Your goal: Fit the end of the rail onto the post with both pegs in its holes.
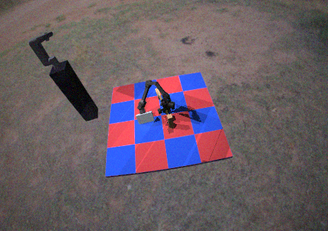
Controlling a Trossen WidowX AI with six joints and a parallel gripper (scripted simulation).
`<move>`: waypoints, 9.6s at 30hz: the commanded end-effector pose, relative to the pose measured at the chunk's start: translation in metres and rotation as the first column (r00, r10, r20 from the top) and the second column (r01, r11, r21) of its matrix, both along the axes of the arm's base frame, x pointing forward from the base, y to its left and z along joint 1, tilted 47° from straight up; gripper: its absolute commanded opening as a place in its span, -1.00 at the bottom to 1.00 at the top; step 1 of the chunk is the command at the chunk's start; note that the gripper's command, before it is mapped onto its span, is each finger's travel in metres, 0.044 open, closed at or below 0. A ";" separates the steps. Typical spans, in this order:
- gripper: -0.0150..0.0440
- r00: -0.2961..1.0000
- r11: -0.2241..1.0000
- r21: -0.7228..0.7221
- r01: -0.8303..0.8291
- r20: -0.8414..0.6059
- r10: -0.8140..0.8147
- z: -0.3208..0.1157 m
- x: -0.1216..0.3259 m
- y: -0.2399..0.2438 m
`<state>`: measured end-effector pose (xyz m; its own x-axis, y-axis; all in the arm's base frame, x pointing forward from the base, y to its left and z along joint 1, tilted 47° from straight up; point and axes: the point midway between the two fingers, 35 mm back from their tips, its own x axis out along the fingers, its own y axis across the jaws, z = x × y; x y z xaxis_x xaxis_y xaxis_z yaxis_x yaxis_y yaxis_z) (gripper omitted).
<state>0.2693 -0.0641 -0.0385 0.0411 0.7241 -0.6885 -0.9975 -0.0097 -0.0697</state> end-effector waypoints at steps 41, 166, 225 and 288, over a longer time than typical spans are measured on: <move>-0.49 1.000 1.000 -0.005 0.006 0.008 -0.006 0.003 0.001 0.002; -0.49 1.000 1.000 -0.005 0.006 0.008 -0.006 0.007 0.001 0.003; -0.49 1.000 1.000 -0.006 0.006 0.009 -0.006 -0.004 0.003 -0.009; -0.49 1.000 1.000 -0.007 0.006 0.009 -0.006 -0.015 0.004 -0.020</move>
